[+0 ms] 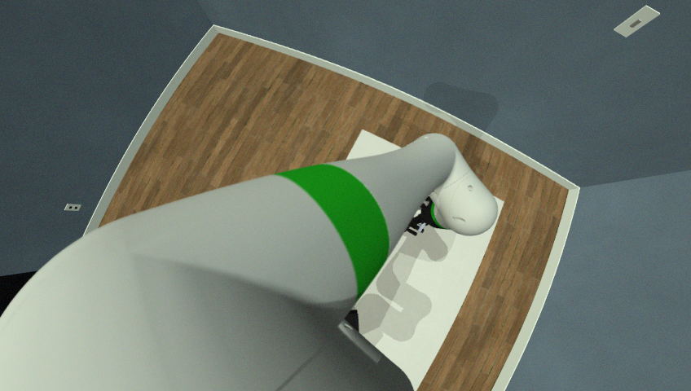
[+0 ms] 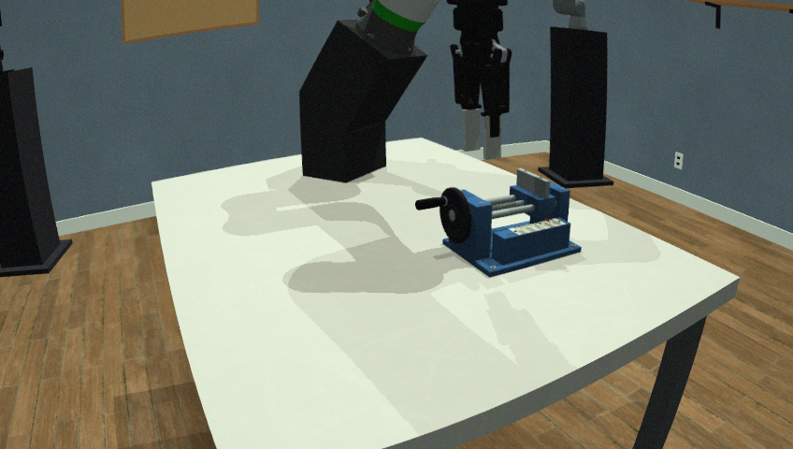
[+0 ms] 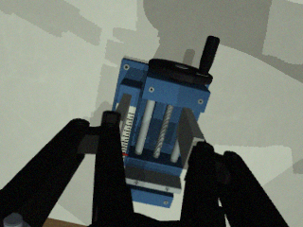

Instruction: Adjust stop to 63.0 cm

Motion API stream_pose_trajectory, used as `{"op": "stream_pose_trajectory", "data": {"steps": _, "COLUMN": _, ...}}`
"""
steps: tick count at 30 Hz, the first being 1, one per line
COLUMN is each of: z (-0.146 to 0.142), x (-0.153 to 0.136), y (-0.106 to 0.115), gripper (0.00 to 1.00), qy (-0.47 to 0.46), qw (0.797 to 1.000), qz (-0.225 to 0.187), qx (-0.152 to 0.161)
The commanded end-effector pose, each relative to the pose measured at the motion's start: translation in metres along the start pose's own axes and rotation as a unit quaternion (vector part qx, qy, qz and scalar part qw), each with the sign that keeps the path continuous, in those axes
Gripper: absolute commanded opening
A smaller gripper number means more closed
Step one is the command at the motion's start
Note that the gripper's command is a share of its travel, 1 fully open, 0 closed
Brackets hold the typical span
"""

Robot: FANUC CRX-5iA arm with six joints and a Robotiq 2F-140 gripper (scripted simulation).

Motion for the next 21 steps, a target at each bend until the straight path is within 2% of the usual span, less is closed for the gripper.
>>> {"op": "stream_pose_trajectory", "data": {"steps": 1, "z": -0.034, "x": -0.03, "y": -0.001, "gripper": 0.33, "qy": -0.002, "qw": 1.0, "qz": 0.006, "qx": -0.004}}
{"op": "stream_pose_trajectory", "data": {"steps": 4, "z": -0.047, "x": -0.043, "y": -0.002, "gripper": 0.33, "qy": -0.002, "qw": 1.0, "qz": 0.006, "qx": -0.004}}
{"op": "stream_pose_trajectory", "data": {"steps": 10, "z": -0.048, "x": -0.044, "y": -0.003, "gripper": 0.33, "qy": -0.002, "qw": 1.0, "qz": 0.006, "qx": -0.004}}
{"op": "stream_pose_trajectory", "data": {"steps": 16, "z": -0.048, "x": -0.043, "y": -0.022, "gripper": 0.33, "qy": -0.002, "qw": 1.0, "qz": 0.006, "qx": -0.004}}
{"op": "stream_pose_trajectory", "data": {"steps": 21, "z": -0.048, "x": -0.043, "y": -0.022, "gripper": 0.33, "qy": -0.002, "qw": 1.0, "qz": 0.006, "qx": -0.004}}
Point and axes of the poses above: the point where the finger pads meet when closed, its own y axis back along the fingers, its own z axis across the jaws, x = y × z, the point moved 7 cm from there along y, back along the fingers, and after that the axes turned 7 degrees about y, right-handed, at the moved point
